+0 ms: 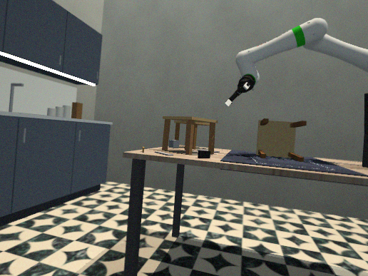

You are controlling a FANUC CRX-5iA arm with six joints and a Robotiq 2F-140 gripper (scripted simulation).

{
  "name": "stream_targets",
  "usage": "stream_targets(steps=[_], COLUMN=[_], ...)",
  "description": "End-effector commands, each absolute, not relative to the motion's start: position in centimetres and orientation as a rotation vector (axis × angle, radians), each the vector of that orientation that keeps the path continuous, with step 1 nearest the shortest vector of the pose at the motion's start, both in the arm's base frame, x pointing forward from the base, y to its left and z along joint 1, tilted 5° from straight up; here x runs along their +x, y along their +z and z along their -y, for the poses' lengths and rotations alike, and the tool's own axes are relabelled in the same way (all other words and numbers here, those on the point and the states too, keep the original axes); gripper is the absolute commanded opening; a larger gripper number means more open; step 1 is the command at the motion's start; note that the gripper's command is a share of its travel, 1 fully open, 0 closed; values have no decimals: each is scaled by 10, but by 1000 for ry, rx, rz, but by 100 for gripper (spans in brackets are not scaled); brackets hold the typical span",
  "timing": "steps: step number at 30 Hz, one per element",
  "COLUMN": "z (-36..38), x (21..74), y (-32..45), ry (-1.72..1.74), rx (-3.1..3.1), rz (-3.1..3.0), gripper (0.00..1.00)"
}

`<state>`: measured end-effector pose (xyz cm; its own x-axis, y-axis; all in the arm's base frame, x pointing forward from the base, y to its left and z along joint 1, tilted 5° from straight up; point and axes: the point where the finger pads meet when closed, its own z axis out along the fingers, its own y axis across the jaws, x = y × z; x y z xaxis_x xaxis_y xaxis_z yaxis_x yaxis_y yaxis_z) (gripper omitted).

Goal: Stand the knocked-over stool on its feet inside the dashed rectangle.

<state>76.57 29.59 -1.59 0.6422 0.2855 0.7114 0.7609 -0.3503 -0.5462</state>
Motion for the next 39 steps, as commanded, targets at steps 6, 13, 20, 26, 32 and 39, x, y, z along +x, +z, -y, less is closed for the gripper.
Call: stream_targets(steps=[6,13,20,26,32,39], z=[-206,-150,-108,-75,-49,-16], x=[698,661,632,610,593,570], y=[-33,-46,-56,-64,-70,-78], ry=[-517,-432,-358,-295,-242,-169], rx=[-2016,-2035,-2031,-2015,-1994,-1954], rz=[1341,1648,1884,2069,2214,2402], gripper=[100,100,100,100,100,100])
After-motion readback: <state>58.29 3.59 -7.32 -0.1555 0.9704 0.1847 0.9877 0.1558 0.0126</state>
